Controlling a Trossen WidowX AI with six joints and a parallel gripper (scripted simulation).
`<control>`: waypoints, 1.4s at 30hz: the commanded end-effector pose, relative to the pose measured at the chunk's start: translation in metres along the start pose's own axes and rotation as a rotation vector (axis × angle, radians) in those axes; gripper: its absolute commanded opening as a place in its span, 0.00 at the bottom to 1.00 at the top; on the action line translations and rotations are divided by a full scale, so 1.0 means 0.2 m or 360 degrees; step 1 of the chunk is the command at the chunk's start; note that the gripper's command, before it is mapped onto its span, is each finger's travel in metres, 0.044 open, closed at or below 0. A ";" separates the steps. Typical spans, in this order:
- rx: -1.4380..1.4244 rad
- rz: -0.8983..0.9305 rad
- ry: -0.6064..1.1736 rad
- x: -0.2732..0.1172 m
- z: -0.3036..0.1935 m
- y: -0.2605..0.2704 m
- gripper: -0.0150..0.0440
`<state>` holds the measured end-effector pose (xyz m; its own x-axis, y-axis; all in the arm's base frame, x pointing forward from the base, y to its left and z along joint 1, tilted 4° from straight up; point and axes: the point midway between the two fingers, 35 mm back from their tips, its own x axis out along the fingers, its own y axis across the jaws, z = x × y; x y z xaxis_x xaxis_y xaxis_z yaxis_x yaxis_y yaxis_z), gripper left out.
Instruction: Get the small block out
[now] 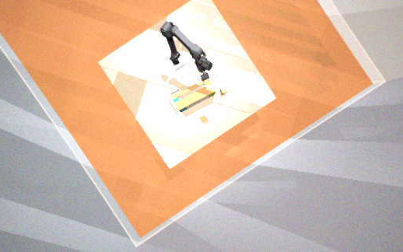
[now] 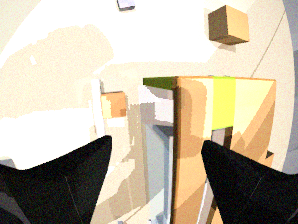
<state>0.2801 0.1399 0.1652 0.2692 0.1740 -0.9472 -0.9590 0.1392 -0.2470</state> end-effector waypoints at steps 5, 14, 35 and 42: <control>-0.1923 -0.0136 0.0220 -0.03 0.03 0.05 0.74; -0.2680 -0.0133 0.0337 -0.05 0.05 0.07 0.74; -0.2680 -0.0133 0.0336 0.26 0.04 0.14 0.74; -0.2680 -0.0132 0.0336 0.41 0.01 0.20 0.74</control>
<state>0.2625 0.1603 0.0800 0.4189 0.0726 -0.9051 0.0000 -0.9968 -0.0799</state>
